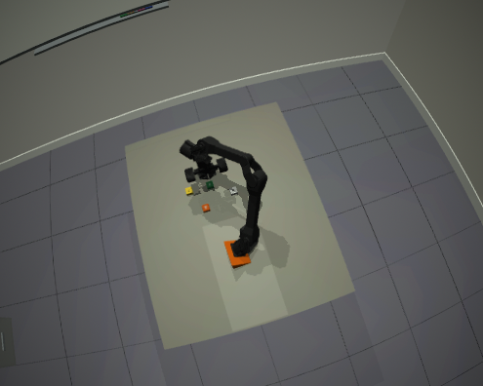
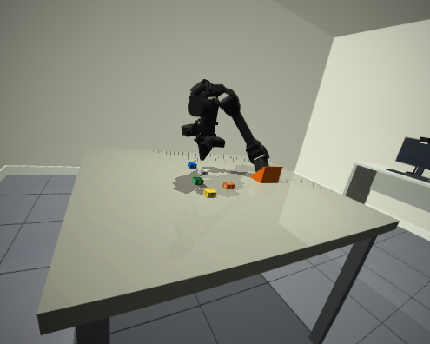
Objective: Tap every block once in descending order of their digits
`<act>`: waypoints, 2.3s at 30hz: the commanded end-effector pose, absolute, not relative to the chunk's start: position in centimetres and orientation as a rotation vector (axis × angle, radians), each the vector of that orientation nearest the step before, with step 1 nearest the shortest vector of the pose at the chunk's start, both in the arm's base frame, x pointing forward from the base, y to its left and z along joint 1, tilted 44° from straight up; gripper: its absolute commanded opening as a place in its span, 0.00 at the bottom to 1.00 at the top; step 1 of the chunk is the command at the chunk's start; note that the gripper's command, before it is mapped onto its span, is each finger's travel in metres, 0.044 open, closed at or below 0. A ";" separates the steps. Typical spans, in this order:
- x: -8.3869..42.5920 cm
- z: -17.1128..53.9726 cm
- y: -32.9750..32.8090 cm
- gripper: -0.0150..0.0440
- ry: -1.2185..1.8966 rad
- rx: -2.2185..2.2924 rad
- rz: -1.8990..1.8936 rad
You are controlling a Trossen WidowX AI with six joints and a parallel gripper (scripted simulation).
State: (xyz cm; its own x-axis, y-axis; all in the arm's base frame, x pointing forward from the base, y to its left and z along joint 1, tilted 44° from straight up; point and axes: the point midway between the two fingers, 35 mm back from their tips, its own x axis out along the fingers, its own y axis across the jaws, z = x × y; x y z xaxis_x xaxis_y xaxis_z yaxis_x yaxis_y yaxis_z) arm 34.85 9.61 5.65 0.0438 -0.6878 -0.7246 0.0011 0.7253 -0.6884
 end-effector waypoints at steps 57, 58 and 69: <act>29.5 13.4 -10.2 0.29 1.435 -0.604 -0.579; 29.5 13.4 -10.2 0.29 1.435 -0.604 -0.579; 30.0 15.0 -7.0 0.38 1.434 -0.597 -0.566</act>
